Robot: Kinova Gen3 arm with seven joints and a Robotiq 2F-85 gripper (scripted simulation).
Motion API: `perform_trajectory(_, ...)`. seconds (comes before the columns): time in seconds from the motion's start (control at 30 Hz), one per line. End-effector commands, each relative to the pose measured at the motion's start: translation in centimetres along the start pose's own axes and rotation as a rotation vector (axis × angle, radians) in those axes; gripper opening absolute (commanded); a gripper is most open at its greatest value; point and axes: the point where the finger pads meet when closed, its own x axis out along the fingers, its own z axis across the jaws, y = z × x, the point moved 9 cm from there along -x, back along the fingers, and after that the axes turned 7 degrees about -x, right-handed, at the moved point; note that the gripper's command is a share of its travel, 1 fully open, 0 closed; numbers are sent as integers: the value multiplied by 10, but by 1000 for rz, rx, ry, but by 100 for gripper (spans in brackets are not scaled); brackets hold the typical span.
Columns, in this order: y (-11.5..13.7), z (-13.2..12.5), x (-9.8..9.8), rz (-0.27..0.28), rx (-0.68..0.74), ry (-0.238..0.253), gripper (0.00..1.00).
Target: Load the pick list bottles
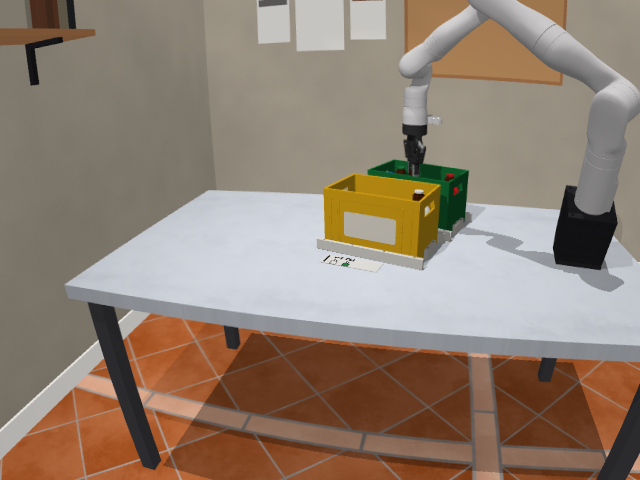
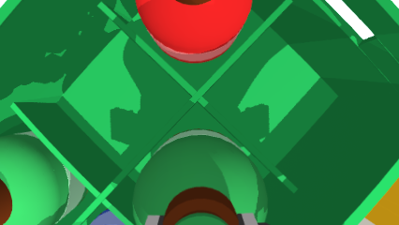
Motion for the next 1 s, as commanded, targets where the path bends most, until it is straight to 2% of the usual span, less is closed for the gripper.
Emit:
perform_trajectory(0.0,0,-1,-2,-1,0,2,10)
perform_trajectory(0.97,0,0,-47,-1,0,3,10)
